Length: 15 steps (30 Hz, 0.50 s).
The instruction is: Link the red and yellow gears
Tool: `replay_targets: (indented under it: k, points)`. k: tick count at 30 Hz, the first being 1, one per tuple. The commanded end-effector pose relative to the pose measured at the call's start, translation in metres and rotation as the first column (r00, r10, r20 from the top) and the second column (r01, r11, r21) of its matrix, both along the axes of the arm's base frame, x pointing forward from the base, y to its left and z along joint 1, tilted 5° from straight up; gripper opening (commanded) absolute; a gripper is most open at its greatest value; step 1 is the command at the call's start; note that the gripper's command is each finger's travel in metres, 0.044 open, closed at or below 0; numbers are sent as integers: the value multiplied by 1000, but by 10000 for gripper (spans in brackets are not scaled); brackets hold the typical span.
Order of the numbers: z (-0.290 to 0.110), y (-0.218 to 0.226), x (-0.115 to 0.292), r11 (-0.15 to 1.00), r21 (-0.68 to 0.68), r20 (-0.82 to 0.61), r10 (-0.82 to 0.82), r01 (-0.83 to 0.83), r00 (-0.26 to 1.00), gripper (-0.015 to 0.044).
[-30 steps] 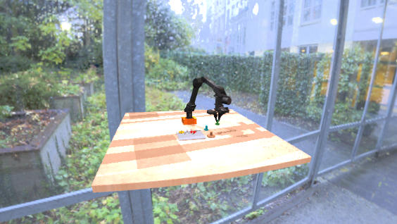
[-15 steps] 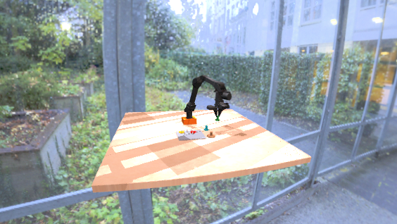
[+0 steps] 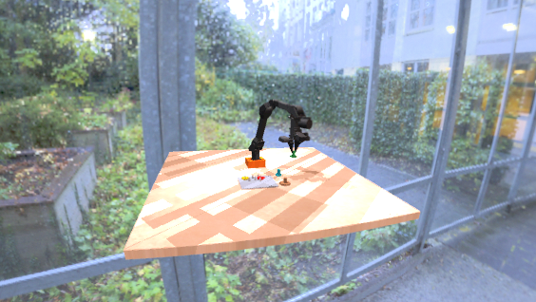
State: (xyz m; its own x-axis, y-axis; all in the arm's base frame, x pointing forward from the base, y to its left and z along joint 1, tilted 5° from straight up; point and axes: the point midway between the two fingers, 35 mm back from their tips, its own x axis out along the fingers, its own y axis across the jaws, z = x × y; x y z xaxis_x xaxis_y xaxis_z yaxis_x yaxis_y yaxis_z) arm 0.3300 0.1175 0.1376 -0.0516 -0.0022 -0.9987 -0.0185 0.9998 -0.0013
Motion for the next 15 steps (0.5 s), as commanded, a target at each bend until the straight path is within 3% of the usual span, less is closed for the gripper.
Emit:
replay_targets:
  k: [1,15]
  points:
    - [2,-4,0,1000,1,-1,-1,1,1000,0]
    - [-10,-41,6,1000,-2,2,-1,1,1000,0]
